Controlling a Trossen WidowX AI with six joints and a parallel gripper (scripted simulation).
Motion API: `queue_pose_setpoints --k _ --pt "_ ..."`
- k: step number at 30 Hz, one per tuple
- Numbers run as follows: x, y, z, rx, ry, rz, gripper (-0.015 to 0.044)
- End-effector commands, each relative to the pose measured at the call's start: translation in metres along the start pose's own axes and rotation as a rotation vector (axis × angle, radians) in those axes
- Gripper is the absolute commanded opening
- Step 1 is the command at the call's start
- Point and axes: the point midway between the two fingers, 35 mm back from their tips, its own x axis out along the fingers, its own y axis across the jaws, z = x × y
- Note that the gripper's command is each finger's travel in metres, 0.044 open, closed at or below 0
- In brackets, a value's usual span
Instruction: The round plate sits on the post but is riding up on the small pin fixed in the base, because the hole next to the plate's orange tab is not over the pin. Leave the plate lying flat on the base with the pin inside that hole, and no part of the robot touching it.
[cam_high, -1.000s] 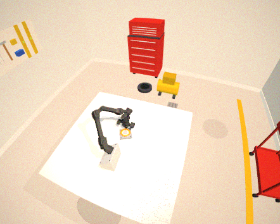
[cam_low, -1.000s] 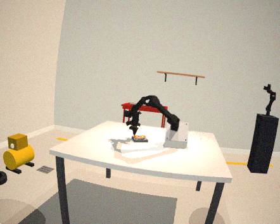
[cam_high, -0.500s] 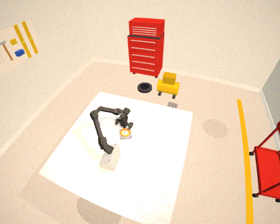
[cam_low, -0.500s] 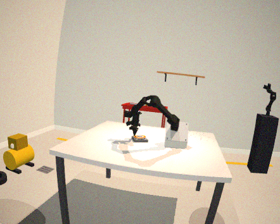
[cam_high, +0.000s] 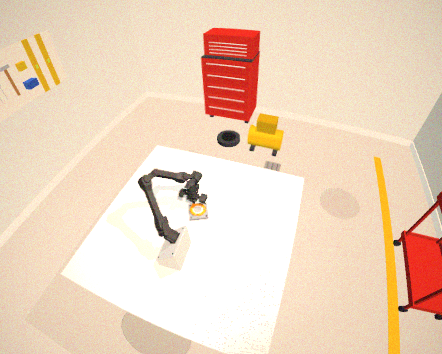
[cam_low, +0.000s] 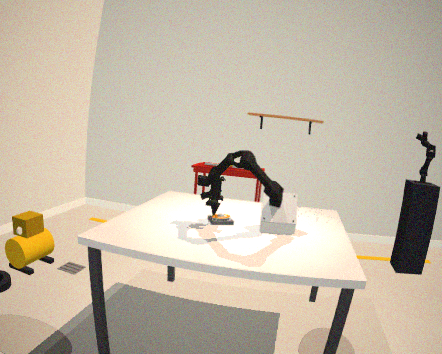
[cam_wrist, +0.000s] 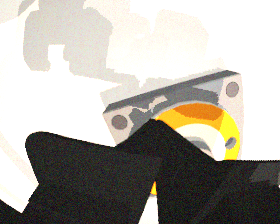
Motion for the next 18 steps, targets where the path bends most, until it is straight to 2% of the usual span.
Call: queue_pose_setpoints --k 1,18 --pt "0.001 0.003 -0.008 0.007 0.009 0.004 0.0" --pt "-0.001 0.009 -0.024 0.008 0.009 0.004 0.0"
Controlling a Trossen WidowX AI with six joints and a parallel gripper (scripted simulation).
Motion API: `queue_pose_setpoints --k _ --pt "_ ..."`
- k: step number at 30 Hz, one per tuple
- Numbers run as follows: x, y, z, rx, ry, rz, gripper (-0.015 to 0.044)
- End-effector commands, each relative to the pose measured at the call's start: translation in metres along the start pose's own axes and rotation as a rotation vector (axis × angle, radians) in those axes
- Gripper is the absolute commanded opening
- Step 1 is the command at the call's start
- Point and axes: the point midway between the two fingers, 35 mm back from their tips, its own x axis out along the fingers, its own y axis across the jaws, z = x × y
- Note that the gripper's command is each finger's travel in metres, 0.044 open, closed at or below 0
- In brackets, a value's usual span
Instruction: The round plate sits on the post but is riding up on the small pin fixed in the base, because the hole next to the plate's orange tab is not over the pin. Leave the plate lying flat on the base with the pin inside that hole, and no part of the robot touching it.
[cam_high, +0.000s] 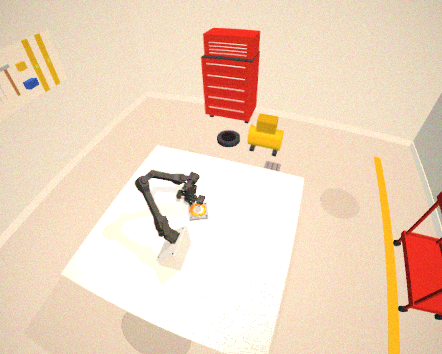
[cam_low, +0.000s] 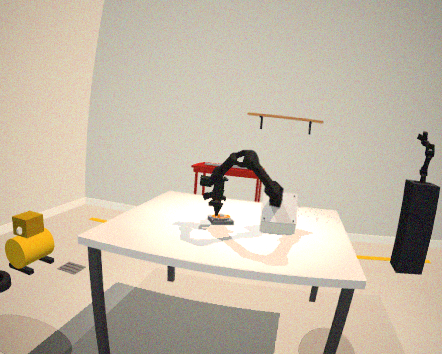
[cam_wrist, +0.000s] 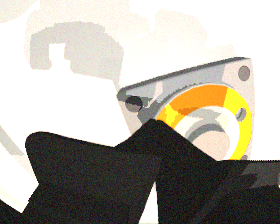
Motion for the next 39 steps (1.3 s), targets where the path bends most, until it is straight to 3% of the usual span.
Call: queue_pose_setpoints --k 1,33,39 --pt "0.001 0.0 -0.008 0.01 0.009 0.002 0.0" --pt "0.001 0.0 -0.028 0.011 0.01 0.001 0.0" --pt "-0.021 0.0 -0.027 0.011 0.009 -0.001 0.0"
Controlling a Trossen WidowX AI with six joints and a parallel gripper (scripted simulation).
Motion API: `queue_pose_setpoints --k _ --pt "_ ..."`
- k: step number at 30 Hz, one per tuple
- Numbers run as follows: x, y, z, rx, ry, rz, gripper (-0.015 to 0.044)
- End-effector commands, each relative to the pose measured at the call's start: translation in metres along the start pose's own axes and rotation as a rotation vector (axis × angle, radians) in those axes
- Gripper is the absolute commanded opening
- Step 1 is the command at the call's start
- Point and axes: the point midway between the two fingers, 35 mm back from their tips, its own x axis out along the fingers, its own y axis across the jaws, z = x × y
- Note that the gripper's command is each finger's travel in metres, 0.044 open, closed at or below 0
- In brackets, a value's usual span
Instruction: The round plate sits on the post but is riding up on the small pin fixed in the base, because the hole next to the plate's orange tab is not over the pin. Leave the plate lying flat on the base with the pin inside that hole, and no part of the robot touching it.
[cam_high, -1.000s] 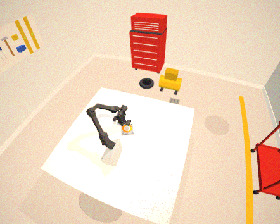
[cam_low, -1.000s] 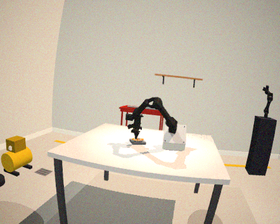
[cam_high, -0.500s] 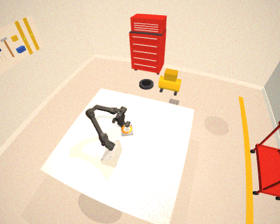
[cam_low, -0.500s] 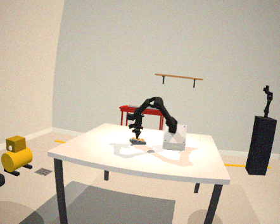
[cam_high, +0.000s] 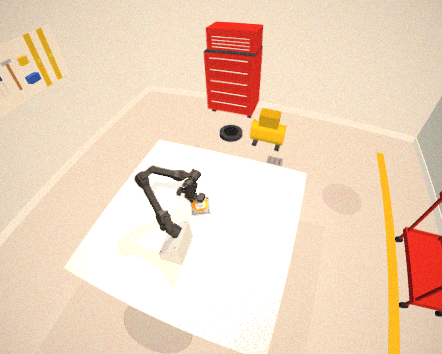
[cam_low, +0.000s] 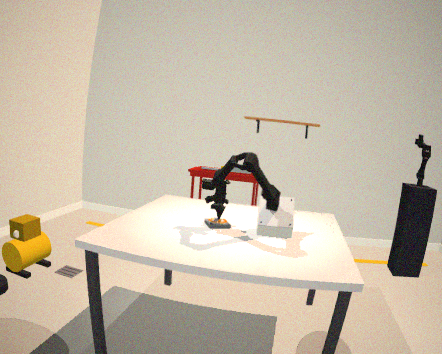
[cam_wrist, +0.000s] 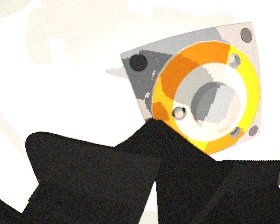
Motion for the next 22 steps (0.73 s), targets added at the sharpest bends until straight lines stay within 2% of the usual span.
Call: queue_pose_setpoints --k 1,6,7,22 --pt "-0.019 0.0 0.003 -0.01 -0.014 -0.005 0.0" --pt "-0.036 -0.001 -0.002 -0.01 -0.013 -0.005 0.0" --pt "-0.027 -0.002 -0.002 0.001 -0.009 0.0 0.0" --pt "-0.027 -0.002 -0.002 0.001 -0.009 0.0 0.0"
